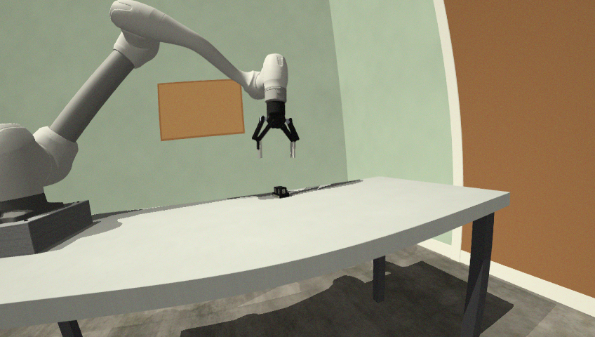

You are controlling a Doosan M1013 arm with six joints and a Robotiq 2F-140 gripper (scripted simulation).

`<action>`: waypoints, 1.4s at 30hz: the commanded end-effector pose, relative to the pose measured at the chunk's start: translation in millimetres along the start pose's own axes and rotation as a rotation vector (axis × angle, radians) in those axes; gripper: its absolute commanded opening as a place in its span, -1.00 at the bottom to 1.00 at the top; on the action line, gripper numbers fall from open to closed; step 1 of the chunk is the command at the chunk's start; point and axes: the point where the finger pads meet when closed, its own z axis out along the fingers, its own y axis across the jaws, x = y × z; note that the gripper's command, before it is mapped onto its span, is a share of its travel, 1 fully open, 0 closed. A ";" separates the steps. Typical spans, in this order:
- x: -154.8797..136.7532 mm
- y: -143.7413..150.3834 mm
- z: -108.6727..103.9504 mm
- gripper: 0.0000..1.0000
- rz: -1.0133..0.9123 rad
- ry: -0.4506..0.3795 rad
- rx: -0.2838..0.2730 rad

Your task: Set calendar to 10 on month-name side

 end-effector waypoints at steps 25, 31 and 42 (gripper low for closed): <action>6.9 13.4 37.2 1.00 0.039 0.021 -0.080; 6.9 13.4 37.2 -0.30 0.039 0.021 -0.080; 6.9 13.4 37.2 -0.30 0.039 0.021 -0.080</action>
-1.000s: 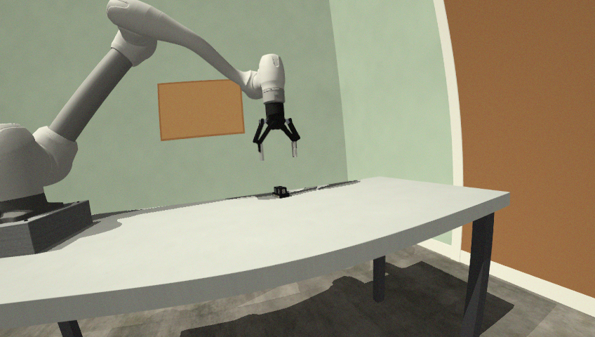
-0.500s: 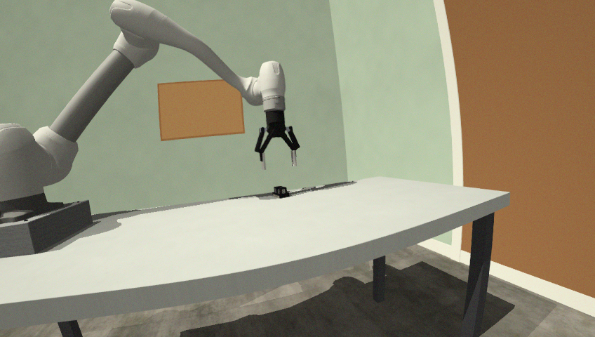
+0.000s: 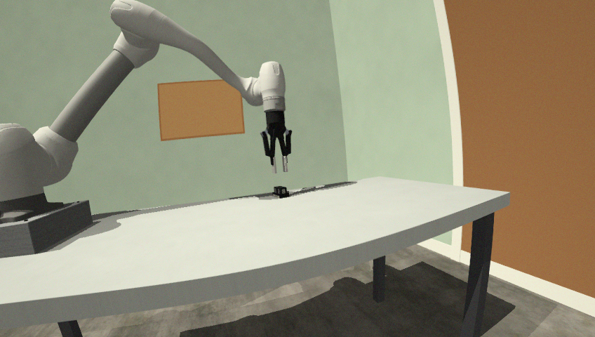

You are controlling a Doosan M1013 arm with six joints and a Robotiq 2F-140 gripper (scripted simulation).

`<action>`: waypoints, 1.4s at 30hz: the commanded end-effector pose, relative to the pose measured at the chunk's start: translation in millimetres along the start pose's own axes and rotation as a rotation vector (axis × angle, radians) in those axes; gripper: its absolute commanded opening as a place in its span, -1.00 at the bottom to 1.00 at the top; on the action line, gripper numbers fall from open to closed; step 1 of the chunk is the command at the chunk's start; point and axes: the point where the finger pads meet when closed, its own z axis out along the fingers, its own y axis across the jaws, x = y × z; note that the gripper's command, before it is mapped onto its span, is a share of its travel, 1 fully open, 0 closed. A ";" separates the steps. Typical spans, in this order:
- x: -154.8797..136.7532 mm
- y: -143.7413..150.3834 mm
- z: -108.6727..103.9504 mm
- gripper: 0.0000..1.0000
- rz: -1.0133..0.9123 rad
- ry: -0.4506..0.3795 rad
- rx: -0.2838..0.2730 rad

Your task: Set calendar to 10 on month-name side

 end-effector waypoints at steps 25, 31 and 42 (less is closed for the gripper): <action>0.0 0.0 0.2 -0.30 0.000 0.000 0.000; 0.0 0.0 2.8 -0.30 0.000 0.000 0.000; 0.0 0.1 12.5 -0.30 0.000 0.000 0.000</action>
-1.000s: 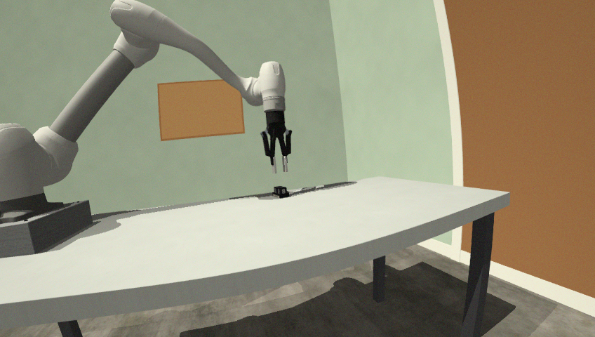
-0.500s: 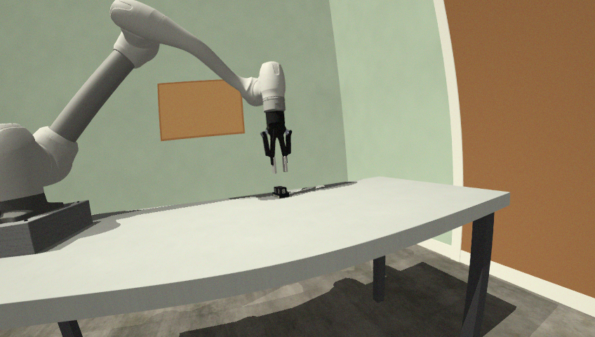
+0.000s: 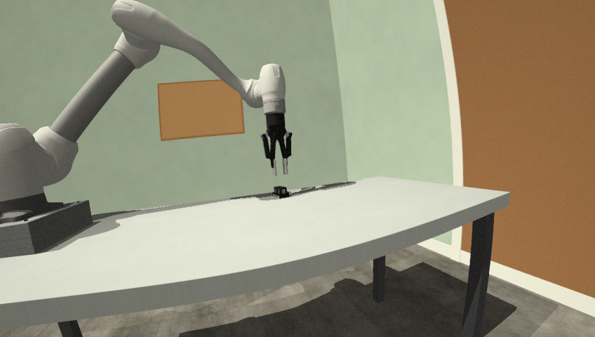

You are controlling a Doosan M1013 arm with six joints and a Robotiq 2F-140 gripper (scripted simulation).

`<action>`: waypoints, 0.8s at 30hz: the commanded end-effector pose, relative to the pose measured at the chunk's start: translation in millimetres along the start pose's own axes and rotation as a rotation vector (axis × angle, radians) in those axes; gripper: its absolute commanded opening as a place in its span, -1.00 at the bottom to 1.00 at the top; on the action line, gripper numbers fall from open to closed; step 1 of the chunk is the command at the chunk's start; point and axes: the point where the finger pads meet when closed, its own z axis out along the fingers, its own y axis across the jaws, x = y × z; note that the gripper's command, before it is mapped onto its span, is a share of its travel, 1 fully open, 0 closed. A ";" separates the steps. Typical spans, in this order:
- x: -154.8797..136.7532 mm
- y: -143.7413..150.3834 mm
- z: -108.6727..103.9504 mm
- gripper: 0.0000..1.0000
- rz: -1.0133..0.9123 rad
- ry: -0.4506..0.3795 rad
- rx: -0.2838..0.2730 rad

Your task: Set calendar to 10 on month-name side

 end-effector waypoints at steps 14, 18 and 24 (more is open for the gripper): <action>0.0 0.2 21.6 -0.30 0.000 0.000 0.000; 0.0 0.3 27.7 -0.30 0.000 0.000 0.000; 0.0 0.3 35.1 -0.30 0.000 0.000 0.000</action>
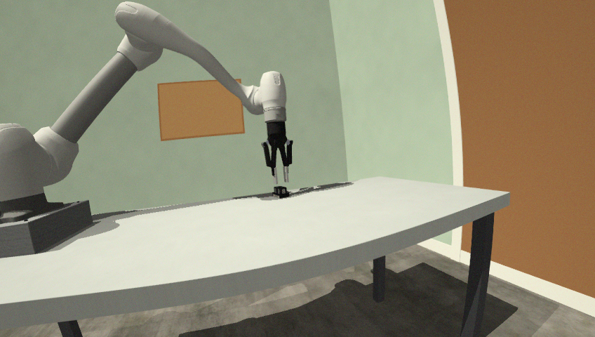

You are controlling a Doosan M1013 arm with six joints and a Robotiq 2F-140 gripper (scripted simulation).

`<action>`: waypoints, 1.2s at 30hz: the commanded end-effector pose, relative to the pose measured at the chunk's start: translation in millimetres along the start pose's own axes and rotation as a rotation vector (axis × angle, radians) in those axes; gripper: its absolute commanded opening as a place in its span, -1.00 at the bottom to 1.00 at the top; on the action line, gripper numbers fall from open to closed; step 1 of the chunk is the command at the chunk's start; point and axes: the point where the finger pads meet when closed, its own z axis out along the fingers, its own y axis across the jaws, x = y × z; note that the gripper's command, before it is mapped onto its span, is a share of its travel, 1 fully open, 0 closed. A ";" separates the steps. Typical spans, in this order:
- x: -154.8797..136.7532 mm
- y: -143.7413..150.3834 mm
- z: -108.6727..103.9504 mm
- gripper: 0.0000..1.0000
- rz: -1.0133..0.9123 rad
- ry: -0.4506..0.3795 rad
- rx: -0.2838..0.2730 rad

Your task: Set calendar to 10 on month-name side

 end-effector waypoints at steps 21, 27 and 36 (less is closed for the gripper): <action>0.0 0.1 9.4 -0.30 0.000 0.000 0.000; 0.0 0.1 9.4 -0.30 0.000 0.000 0.000; 0.0 0.1 9.4 -0.30 0.000 0.000 0.000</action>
